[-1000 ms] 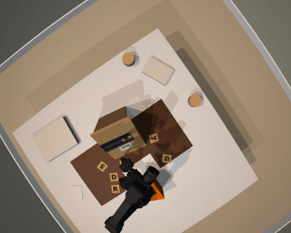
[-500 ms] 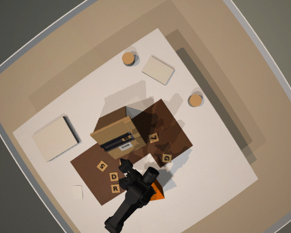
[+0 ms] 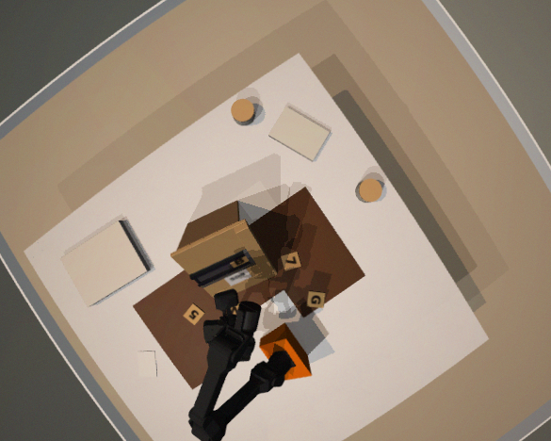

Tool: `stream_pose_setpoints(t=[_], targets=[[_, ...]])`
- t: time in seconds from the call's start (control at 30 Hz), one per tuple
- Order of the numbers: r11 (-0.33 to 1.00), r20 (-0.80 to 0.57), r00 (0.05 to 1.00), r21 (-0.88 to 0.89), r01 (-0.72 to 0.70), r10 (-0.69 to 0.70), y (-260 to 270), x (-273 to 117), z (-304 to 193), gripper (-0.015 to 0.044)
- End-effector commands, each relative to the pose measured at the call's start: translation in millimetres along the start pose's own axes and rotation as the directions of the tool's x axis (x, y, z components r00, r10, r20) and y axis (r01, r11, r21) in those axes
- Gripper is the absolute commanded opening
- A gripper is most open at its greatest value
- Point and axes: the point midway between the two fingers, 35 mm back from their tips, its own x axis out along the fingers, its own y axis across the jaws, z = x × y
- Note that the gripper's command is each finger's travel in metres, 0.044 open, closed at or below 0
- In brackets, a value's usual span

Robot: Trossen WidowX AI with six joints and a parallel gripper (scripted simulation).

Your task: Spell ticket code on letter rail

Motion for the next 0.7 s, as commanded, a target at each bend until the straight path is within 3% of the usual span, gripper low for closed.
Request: stream_pose_setpoints(t=[0.0,0.67], targets=[[0.915,-0.125,0.981,0.394,-0.087,0.147,38.6,56.3,18.7,0.034],[0.574,-0.278,0.917,0.816,0.068,0.287,116.0,122.7,36.2,0.034]])
